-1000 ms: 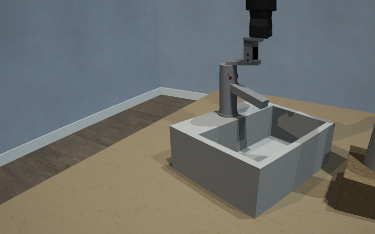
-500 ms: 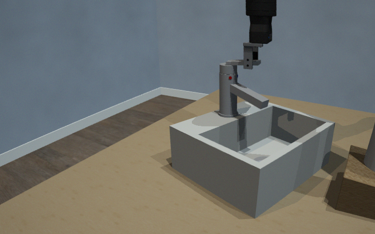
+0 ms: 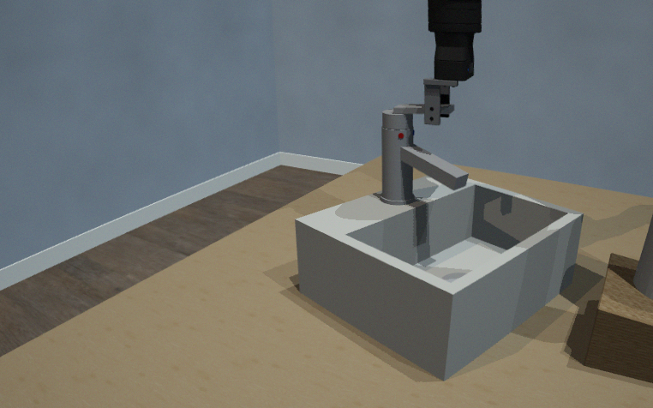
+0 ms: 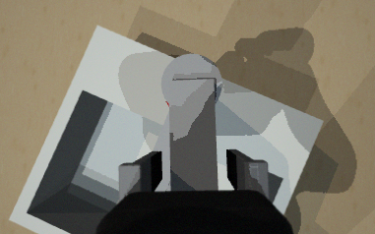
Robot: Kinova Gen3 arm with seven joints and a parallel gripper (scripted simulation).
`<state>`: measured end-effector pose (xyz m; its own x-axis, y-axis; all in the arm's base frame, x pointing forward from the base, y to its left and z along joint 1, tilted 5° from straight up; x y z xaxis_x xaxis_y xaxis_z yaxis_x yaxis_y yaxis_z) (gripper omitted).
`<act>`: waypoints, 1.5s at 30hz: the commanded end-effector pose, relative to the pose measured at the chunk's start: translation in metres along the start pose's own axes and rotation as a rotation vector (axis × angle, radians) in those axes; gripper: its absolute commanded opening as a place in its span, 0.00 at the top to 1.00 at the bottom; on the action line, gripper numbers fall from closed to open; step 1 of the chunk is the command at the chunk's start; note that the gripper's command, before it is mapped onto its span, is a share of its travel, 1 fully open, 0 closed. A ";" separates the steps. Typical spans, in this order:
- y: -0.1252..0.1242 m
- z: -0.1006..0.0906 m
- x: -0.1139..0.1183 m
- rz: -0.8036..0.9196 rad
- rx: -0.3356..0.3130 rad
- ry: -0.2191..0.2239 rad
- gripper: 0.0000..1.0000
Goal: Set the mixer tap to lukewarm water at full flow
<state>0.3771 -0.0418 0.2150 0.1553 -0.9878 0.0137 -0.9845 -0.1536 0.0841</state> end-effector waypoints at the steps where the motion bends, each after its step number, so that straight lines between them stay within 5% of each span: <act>1: 0.000 0.000 0.000 0.000 0.001 0.000 0.00; 40: 0.000 0.000 0.000 0.000 0.001 0.000 0.00; 41: 0.000 0.000 0.000 0.000 0.001 0.000 1.00; 45: 0.000 0.000 0.000 0.000 0.001 0.000 1.00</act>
<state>0.3769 -0.0418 0.2145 0.1555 -0.9877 0.0133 -0.9844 -0.1538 0.0850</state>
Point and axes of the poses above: the point where the finger pads meet when closed, its own z axis out along the fingers, its own x axis across the jaws, y = z × x, the point moved 5 cm from there along -z, back along the fingers, and after that the axes turned 4 degrees about -z, right-handed, at the moved point
